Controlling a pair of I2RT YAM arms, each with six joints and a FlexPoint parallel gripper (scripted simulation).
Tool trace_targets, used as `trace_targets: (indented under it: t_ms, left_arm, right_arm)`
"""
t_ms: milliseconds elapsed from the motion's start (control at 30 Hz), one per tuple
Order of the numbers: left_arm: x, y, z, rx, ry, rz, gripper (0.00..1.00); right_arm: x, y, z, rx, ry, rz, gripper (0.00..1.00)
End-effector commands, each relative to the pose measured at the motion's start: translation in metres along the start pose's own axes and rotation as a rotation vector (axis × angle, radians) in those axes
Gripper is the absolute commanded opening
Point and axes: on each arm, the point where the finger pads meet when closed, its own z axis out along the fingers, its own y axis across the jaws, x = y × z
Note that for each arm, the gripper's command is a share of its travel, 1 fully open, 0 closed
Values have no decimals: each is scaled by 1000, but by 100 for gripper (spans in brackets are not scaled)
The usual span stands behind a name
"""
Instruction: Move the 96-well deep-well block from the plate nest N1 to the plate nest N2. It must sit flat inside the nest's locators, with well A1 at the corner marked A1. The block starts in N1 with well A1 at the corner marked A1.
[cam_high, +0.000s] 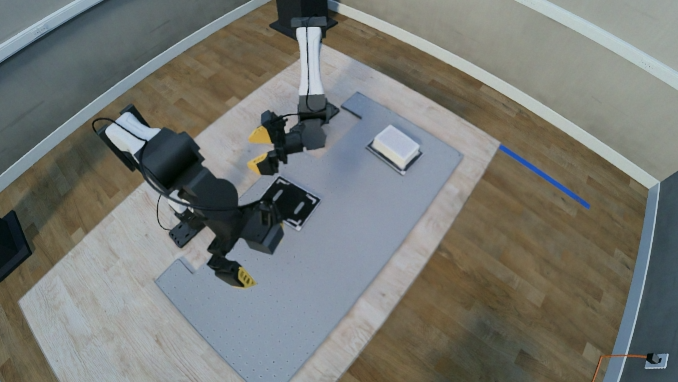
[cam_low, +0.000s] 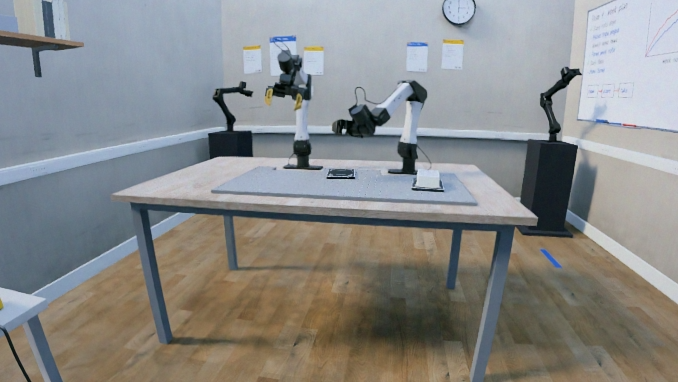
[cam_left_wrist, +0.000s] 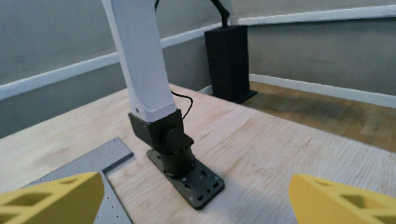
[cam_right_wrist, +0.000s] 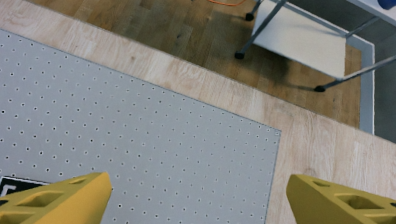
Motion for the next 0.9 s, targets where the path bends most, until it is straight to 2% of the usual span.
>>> trace_targets:
  t_ms: [0,567,733,867]
  left_arm:
    - [-4,1,0,-1,-3,16,100]
    - [-4,1,0,-1,-3,16,100]
    - [5,13,-5,-51,46,-53,100]
    - [22,30,-19,-150,130,-158,100]
  right_arm:
    - [-3,-1,-5,3,-18,2,100]
    - [-3,-1,-5,3,-18,2,100]
    - [-9,17,-2,-78,-16,-51,100]
    - [-27,48,-3,-202,-46,-141,100]
